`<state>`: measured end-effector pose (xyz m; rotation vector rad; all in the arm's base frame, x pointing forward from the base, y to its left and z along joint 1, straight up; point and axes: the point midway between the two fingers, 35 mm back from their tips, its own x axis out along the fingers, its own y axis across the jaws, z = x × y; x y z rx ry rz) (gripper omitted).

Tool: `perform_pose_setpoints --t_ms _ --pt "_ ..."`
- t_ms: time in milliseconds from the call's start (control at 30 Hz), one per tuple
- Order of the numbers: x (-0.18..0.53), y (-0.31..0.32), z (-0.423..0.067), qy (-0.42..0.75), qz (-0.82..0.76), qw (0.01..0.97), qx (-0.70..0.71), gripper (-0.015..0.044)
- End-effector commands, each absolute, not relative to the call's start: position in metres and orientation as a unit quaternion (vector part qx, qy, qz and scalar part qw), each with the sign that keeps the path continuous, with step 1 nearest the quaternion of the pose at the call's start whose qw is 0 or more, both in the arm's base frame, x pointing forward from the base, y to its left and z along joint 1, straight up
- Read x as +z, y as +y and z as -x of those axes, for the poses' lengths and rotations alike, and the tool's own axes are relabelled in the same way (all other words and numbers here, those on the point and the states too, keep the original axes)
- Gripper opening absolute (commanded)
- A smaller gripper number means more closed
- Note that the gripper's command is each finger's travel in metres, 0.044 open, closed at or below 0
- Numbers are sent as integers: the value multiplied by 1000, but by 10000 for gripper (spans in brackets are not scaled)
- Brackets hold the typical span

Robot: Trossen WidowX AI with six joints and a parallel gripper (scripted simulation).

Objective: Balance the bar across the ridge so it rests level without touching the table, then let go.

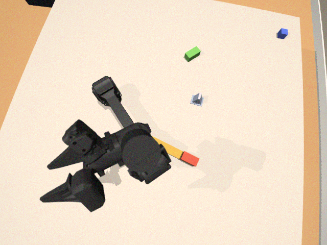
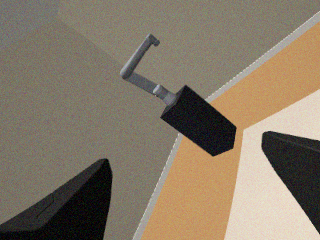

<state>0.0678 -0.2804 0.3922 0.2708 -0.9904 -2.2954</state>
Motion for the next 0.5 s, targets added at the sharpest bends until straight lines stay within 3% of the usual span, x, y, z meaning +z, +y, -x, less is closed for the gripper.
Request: perform_pose_setpoints --t_ms 0,100,467 --pt "392 -280 -67 -375 -101 307 -869 374" --pt "395 -274 -54 -386 -87 283 -874 315" --pt "421 -235 6 -413 -37 179 -892 315"
